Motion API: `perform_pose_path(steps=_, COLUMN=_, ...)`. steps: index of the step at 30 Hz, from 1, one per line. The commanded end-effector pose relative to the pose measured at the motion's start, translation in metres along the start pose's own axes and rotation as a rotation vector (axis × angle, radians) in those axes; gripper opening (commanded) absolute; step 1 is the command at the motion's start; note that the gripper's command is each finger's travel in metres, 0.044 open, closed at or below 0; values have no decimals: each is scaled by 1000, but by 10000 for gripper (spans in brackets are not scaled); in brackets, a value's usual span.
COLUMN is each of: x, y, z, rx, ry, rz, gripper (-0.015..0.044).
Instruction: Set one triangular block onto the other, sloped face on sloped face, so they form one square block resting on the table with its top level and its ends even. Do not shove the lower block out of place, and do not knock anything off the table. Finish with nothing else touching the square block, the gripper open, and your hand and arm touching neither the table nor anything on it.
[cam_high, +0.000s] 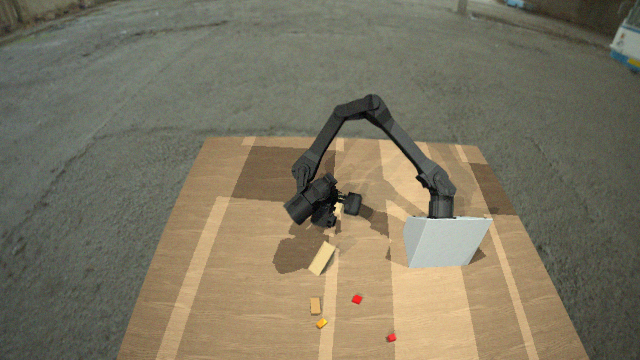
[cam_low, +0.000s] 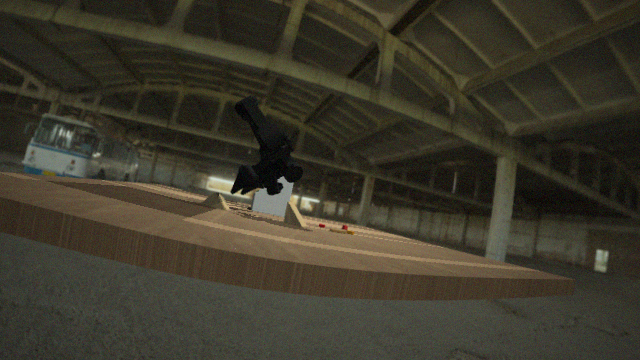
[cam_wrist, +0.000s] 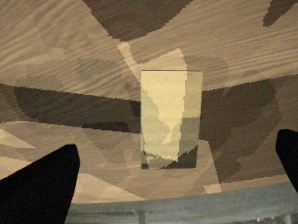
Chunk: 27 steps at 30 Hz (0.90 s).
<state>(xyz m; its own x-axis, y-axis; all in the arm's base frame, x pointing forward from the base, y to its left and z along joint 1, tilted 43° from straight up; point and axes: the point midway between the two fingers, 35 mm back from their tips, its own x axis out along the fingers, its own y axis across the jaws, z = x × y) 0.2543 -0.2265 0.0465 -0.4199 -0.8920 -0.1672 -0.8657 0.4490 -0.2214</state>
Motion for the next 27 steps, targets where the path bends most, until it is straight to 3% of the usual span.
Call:
perform_pose_path(steps=1, x=15, y=-2, z=0, rx=20, ry=0, rz=-5, gripper=440)
perform_pose_path(steps=19, x=75, y=-1, z=-19, rx=77, ry=99, rz=31, gripper=440)
perform_pose_path(steps=27, x=80, y=1, z=-23, rx=81, ry=112, rz=41, gripper=440)
